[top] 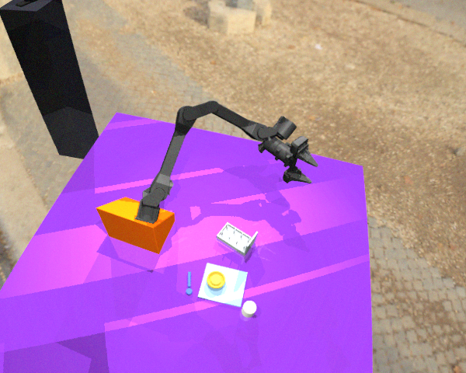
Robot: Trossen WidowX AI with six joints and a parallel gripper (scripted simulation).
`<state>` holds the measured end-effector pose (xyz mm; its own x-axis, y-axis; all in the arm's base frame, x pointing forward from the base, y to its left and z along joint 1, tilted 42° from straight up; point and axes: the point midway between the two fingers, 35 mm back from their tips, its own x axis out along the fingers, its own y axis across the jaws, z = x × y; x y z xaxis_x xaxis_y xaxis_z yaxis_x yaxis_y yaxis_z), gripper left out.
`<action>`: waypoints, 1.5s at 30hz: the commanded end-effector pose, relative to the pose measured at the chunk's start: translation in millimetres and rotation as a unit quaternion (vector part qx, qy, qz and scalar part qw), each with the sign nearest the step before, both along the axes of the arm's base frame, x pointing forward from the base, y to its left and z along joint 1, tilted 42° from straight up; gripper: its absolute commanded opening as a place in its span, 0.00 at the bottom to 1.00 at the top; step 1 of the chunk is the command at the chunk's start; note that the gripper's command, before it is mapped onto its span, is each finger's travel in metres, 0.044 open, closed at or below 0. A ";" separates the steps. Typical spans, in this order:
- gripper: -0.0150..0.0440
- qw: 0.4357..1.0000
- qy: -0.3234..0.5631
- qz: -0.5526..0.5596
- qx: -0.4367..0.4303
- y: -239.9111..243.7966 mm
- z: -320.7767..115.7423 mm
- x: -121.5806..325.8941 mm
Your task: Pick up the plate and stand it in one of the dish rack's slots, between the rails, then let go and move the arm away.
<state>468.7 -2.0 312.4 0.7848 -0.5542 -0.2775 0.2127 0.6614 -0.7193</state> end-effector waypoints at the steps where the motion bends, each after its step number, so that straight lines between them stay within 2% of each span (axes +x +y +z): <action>1: 0.93 0.998 0.057 0.009 0.001 -20.2 -30.2 5.8; 8: 0.93 0.988 0.149 0.024 0.019 -51.7 -81.8 7.0; 19: 0.93 0.962 0.268 0.011 0.047 -104.7 -146.0 -16.0; 33: 0.93 0.900 0.393 0.038 0.184 -143.2 -229.7 -62.9; 45: 0.93 0.827 0.449 0.055 0.334 -156.9 -280.3 -114.9</action>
<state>368.5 -156.0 43.0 0.1673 -0.0636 -0.9838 -0.3163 0.9417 -0.1147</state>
